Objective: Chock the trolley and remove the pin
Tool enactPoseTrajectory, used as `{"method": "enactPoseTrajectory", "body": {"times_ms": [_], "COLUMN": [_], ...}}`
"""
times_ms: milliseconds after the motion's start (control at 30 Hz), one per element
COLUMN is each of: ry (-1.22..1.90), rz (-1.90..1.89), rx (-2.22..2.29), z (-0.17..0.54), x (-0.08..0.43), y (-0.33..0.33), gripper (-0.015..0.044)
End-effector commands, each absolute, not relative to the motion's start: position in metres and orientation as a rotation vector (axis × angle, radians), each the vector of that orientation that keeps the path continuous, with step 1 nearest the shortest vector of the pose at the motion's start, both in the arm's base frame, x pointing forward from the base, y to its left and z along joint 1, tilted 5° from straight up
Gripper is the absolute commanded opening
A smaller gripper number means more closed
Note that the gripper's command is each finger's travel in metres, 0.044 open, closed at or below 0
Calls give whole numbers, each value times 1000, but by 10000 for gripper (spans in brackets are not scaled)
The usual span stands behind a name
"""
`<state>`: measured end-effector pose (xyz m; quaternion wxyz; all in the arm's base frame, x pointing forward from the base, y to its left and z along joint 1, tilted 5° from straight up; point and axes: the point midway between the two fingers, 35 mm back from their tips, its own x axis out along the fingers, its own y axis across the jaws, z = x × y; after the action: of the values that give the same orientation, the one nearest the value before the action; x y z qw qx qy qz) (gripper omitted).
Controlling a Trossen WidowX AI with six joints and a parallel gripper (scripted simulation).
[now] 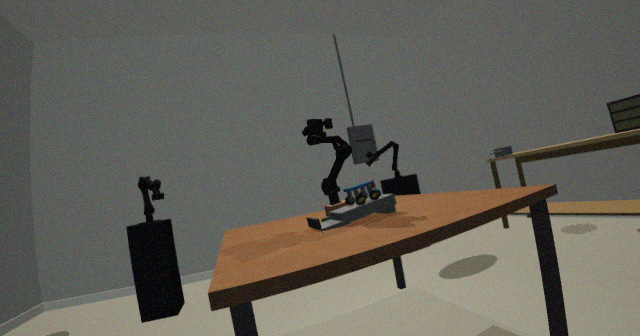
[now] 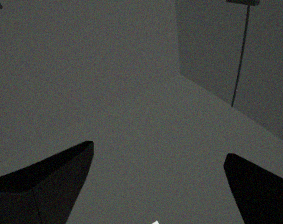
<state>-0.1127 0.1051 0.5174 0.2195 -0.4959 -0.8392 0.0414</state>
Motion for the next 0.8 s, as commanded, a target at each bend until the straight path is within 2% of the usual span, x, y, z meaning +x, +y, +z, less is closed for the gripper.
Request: {"method": "enactPoseTrajectory", "body": {"times_ms": [0, 233, 767], "ry": [-2324, -2441, -2660], "rz": [113, 11, -326], "rx": [-1369, -1200, -530], "z": [518, 522, 522], "x": [-113, -140, -192], "y": [105, 78, -42], "gripper": [374, 190, 190]}}
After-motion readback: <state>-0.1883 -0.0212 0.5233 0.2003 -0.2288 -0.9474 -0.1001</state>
